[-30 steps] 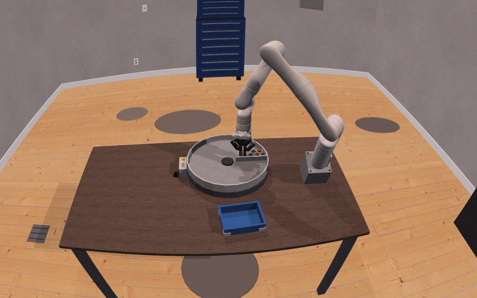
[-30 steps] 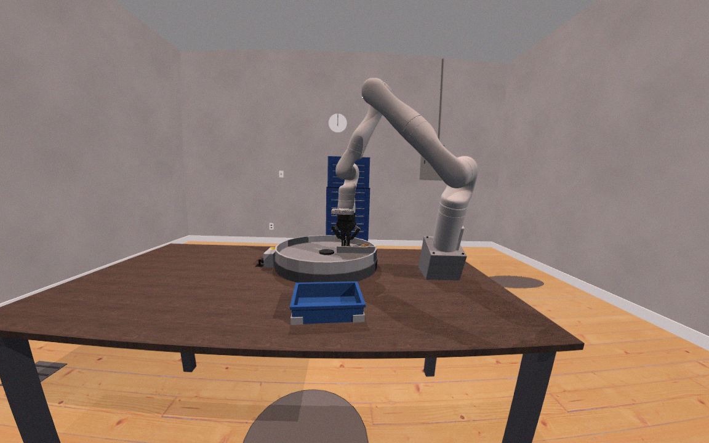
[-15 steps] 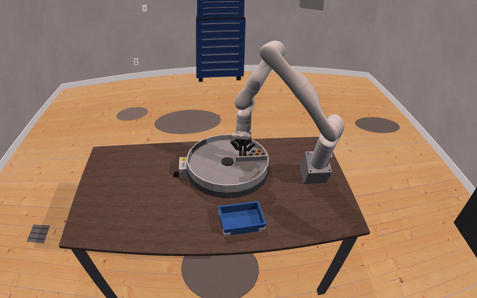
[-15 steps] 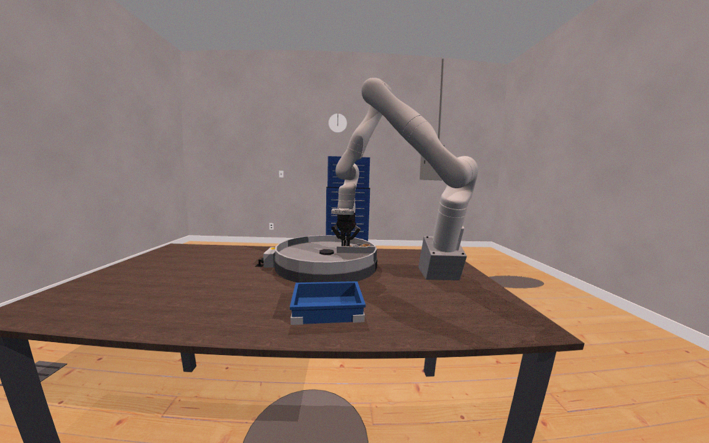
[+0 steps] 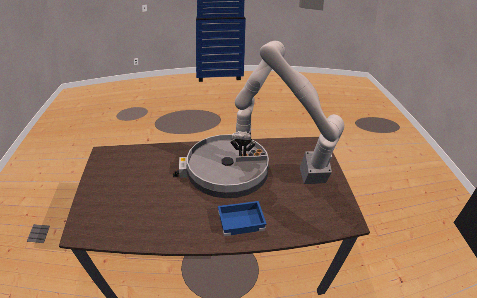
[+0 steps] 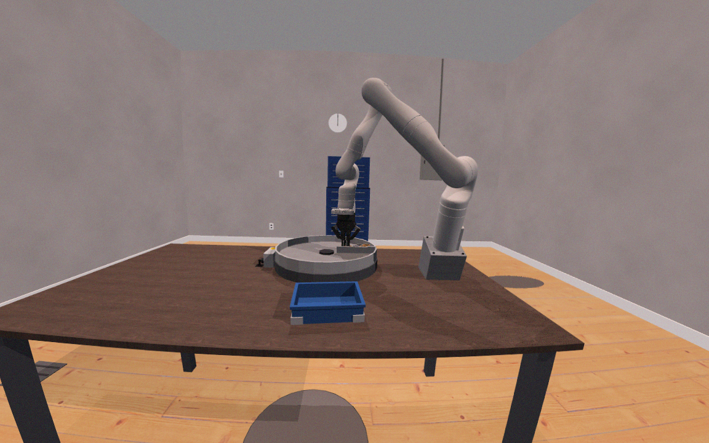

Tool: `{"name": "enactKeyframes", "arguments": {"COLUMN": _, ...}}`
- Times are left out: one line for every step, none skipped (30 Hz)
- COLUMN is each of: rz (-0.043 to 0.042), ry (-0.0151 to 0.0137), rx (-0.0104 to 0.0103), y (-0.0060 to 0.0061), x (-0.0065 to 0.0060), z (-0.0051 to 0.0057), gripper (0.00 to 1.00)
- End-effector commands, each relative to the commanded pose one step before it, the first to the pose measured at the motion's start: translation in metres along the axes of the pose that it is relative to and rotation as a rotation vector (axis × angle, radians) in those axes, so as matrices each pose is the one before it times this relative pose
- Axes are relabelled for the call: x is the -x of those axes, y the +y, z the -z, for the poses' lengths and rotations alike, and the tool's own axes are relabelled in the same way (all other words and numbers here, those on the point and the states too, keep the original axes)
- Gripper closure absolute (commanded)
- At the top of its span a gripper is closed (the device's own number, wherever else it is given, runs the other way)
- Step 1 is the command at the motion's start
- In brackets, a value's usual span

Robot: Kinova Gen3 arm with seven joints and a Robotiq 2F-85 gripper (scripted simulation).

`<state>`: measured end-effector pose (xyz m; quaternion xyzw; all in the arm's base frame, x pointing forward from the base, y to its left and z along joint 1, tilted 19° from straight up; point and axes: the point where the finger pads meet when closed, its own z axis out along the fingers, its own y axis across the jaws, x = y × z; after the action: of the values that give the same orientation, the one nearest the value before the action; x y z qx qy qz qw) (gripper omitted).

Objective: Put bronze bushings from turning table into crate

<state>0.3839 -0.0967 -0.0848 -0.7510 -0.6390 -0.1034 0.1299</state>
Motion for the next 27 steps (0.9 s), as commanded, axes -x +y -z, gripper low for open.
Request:
{"name": "enactKeyframes", "arguments": {"rz": -0.00006, "ry": -0.00077, "rx": 0.00161, "y": 0.00056, "x": 0.0003, "z": 0.00069, "gripper": 1.0}}
{"name": "enactKeyframes", "arguments": {"rz": 0.0, "ry": 0.0, "rx": 0.0, "y": 0.0, "x": 0.0, "z": 0.0, "gripper": 1.0}}
{"name": "enactKeyframes", "arguments": {"rz": 0.0, "ry": 0.0, "rx": 0.00001, "y": 0.00001, "x": 0.0, "z": 0.0, "gripper": 1.0}}
{"name": "enactKeyframes", "arguments": {"rz": 0.0, "ry": 0.0, "rx": 0.0, "y": 0.0, "x": 0.0, "z": 0.0, "gripper": 1.0}}
{"name": "enactKeyframes", "arguments": {"rz": 0.0, "ry": 0.0, "rx": 0.0, "y": 0.0, "x": 0.0, "z": 0.0, "gripper": 1.0}}
{"name": "enactKeyframes", "arguments": {"rz": 0.0, "ry": 0.0, "rx": 0.0, "y": 0.0, "x": 0.0, "z": 0.0, "gripper": 1.0}}
{"name": "enactKeyframes", "arguments": {"rz": 0.0, "ry": 0.0, "rx": 0.0, "y": 0.0, "x": 0.0, "z": 0.0, "gripper": 1.0}}
{"name": "enactKeyframes", "arguments": {"rz": 0.0, "ry": 0.0, "rx": 0.0, "y": 0.0, "x": 0.0, "z": 0.0, "gripper": 1.0}}
{"name": "enactKeyframes", "arguments": {"rz": 0.0, "ry": 0.0, "rx": 0.0, "y": 0.0, "x": 0.0, "z": 0.0, "gripper": 1.0}}
{"name": "enactKeyframes", "arguments": {"rz": 0.0, "ry": 0.0, "rx": 0.0, "y": 0.0, "x": 0.0, "z": 0.0, "gripper": 1.0}}
{"name": "enactKeyframes", "arguments": {"rz": 0.0, "ry": 0.0, "rx": 0.0, "y": 0.0, "x": 0.0, "z": 0.0, "gripper": 1.0}}
{"name": "enactKeyframes", "arguments": {"rz": 0.0, "ry": 0.0, "rx": 0.0, "y": 0.0, "x": 0.0, "z": 0.0, "gripper": 1.0}}
{"name": "enactKeyframes", "arguments": {"rz": 0.0, "ry": 0.0, "rx": 0.0, "y": 0.0, "x": 0.0, "z": 0.0, "gripper": 1.0}}
{"name": "enactKeyframes", "arguments": {"rz": 0.0, "ry": 0.0, "rx": 0.0, "y": 0.0, "x": 0.0, "z": 0.0, "gripper": 1.0}}
{"name": "enactKeyframes", "arguments": {"rz": 0.0, "ry": 0.0, "rx": 0.0, "y": 0.0, "x": 0.0, "z": 0.0, "gripper": 1.0}}
{"name": "enactKeyframes", "arguments": {"rz": 0.0, "ry": 0.0, "rx": 0.0, "y": 0.0, "x": 0.0, "z": 0.0, "gripper": 1.0}}
{"name": "enactKeyframes", "arguments": {"rz": 0.0, "ry": 0.0, "rx": 0.0, "y": 0.0, "x": 0.0, "z": 0.0, "gripper": 1.0}}
{"name": "enactKeyframes", "arguments": {"rz": 0.0, "ry": 0.0, "rx": 0.0, "y": 0.0, "x": 0.0, "z": 0.0, "gripper": 1.0}}
{"name": "enactKeyframes", "arguments": {"rz": 0.0, "ry": 0.0, "rx": 0.0, "y": 0.0, "x": 0.0, "z": 0.0, "gripper": 1.0}}
{"name": "enactKeyframes", "arguments": {"rz": -0.00004, "ry": 0.00009, "rx": -0.00033, "y": 0.00061, "x": 0.0, "z": 0.0, "gripper": 1.0}}
{"name": "enactKeyframes", "arguments": {"rz": -0.00004, "ry": 0.0001, "rx": -0.00034, "y": 0.00061, "x": 0.0, "z": 0.0, "gripper": 1.0}}
{"name": "enactKeyframes", "arguments": {"rz": -0.00004, "ry": 0.0001, "rx": -0.00034, "y": 0.00061, "x": 0.0, "z": 0.0, "gripper": 1.0}}
{"name": "enactKeyframes", "arguments": {"rz": -0.00004, "ry": 0.0001, "rx": -0.00034, "y": 0.00061, "x": 0.0, "z": 0.0, "gripper": 1.0}}
{"name": "enactKeyframes", "arguments": {"rz": -0.00004, "ry": 0.0001, "rx": -0.00034, "y": 0.00061, "x": 0.0, "z": 0.0, "gripper": 1.0}}
{"name": "enactKeyframes", "arguments": {"rz": 0.0, "ry": 0.0, "rx": 0.0, "y": 0.0, "x": 0.0, "z": 0.0, "gripper": 1.0}}
{"name": "enactKeyframes", "arguments": {"rz": 0.0, "ry": 0.0, "rx": 0.0, "y": 0.0, "x": 0.0, "z": 0.0, "gripper": 1.0}}
{"name": "enactKeyframes", "arguments": {"rz": 0.0, "ry": 0.0, "rx": 0.0, "y": 0.0, "x": 0.0, "z": 0.0, "gripper": 1.0}}
